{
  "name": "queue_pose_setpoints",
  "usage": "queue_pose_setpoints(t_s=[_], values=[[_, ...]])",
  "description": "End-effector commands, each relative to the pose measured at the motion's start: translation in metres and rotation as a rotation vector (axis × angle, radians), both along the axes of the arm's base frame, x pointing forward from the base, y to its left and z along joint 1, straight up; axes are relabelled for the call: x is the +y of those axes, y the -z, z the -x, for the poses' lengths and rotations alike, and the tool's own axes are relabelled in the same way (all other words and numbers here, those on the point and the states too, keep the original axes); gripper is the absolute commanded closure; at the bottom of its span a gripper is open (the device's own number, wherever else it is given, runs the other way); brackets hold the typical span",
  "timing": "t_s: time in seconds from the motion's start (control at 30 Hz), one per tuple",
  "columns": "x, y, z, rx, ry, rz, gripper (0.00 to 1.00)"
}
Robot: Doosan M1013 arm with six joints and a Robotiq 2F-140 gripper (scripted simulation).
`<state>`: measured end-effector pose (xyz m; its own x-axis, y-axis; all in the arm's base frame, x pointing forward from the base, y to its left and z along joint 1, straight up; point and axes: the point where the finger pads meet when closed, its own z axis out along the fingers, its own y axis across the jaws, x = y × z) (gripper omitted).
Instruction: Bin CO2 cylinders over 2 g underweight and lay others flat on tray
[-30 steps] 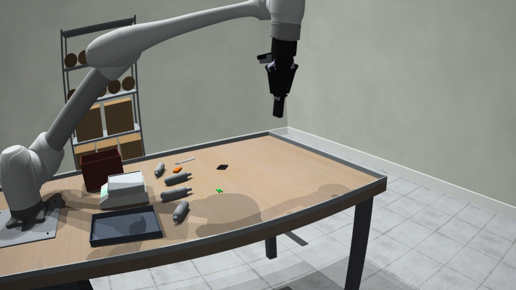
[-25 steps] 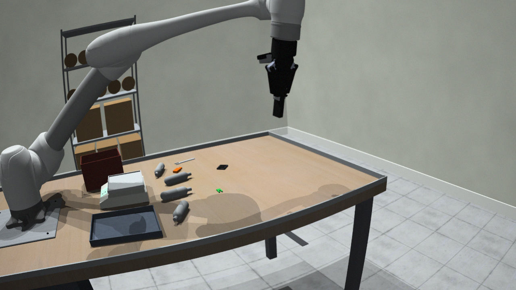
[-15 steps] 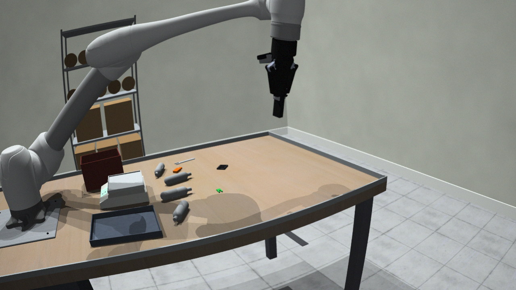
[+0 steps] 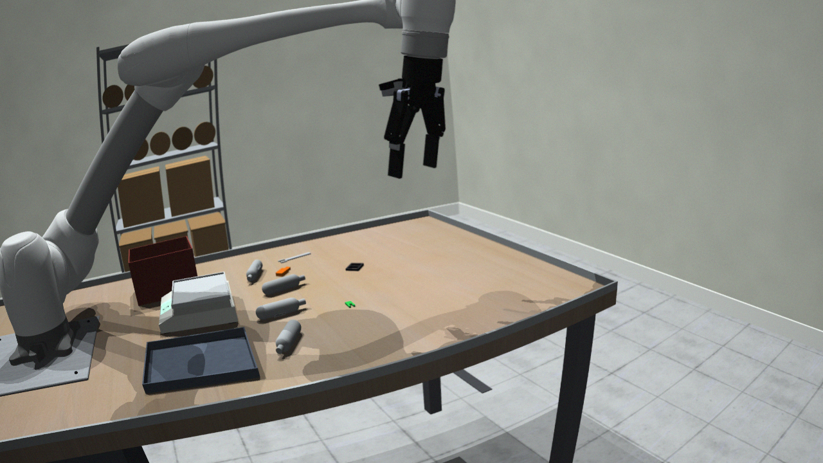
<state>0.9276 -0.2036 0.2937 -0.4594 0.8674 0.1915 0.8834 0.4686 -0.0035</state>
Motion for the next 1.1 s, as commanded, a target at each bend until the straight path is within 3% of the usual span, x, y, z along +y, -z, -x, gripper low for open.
queue_pose_setpoints(t_s=[0.0, 0.03, 0.1, 0.17, 0.23, 0.27, 0.3, 0.33, 0.43, 0.47, 0.5, 0.53, 0.57, 0.67, 0.73, 1.07], values=[[0.033, -0.009, 0.033, -0.043, -0.105, 0.015, 0.00], [0.049, -0.011, 0.051, -0.054, -0.158, 0.020, 0.00], [0.049, -0.011, 0.051, -0.054, -0.158, 0.020, 0.00], [0.082, -0.011, 0.096, -0.074, -0.276, 0.032, 0.00], [0.082, -0.011, 0.096, -0.074, -0.276, 0.032, 0.00], [0.099, -0.009, 0.122, -0.085, -0.339, 0.038, 0.00], [0.099, -0.009, 0.122, -0.085, -0.339, 0.038, 0.00], [0.113, -0.006, 0.147, -0.095, -0.403, 0.045, 0.00], [0.130, -0.001, 0.180, -0.105, -0.468, 0.051, 0.00], [0.130, -0.001, 0.180, -0.105, -0.468, 0.051, 0.00], [0.143, 0.005, 0.208, -0.114, -0.533, 0.057, 0.00], [0.145, 0.005, 0.211, -0.114, -0.533, 0.057, 0.00], [0.153, 0.011, 0.232, -0.123, -0.596, 0.064, 0.00], [0.158, 0.012, 0.242, -0.123, -0.596, 0.064, 0.00], [0.176, 0.028, 0.293, -0.138, -0.716, 0.075, 0.00], [0.213, 0.078, 0.427, -0.167, -0.964, 0.096, 0.00]])
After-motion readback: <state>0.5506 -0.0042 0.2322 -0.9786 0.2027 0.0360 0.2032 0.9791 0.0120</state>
